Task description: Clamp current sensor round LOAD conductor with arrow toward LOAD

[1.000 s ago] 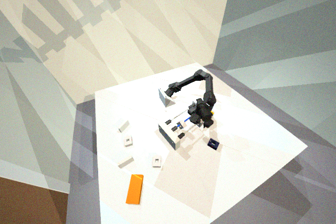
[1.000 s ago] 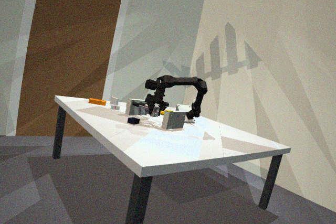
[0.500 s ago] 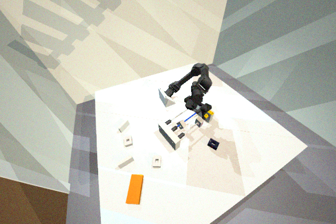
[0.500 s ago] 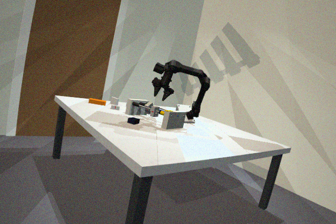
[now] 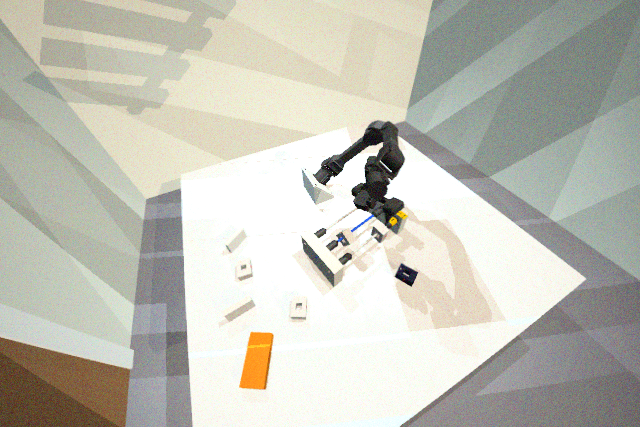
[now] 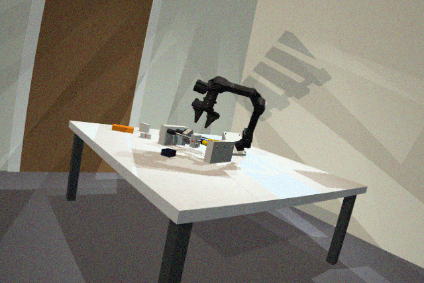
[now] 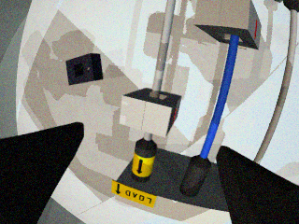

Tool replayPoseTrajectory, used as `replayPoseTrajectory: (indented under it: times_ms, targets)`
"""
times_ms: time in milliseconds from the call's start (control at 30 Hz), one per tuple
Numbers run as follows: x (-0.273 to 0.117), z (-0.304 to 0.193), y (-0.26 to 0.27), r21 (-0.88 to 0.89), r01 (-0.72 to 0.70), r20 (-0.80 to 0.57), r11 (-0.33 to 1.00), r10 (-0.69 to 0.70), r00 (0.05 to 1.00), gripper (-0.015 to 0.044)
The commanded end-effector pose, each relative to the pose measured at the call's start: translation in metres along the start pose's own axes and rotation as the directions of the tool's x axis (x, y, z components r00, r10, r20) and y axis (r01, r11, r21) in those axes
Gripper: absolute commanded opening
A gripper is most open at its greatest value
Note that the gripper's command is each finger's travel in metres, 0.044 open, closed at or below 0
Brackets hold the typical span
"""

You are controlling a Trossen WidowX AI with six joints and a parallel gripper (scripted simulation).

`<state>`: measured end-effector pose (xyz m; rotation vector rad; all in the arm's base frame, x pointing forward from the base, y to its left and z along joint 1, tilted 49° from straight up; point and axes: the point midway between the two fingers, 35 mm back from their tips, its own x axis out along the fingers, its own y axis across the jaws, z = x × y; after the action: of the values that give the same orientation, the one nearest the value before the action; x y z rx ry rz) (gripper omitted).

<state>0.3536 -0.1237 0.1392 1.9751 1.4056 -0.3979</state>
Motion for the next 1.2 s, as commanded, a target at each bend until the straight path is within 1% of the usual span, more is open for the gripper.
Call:
replayPoseTrajectory:
  times_ms: [0, 767, 833, 967, 1067, 1167]
  targets:
    - [0.000, -0.001, 0.000, -0.004, -0.001, -0.003, 1.000, 0.001, 1.000, 0.0440]
    - [0.000, -0.001, 0.000, -0.006, 0.002, 0.006, 1.000, -0.002, 1.000, 0.0440]
    - [0.001, -0.012, -0.004, -0.049, 0.024, 0.057, 0.998, -0.022, 0.998, 0.0440]
    - [0.000, -0.041, -0.015, -0.174, 0.082, 0.221, 0.981, -0.043, 0.974, 0.0440]
    - [-0.002, -0.061, -0.023, -0.258, 0.114, 0.340, 0.959, -0.020, 0.940, 0.0440]
    - [-0.007, -0.078, -0.032, -0.335, 0.133, 0.448, 0.933, 0.033, 0.893, 0.0440]
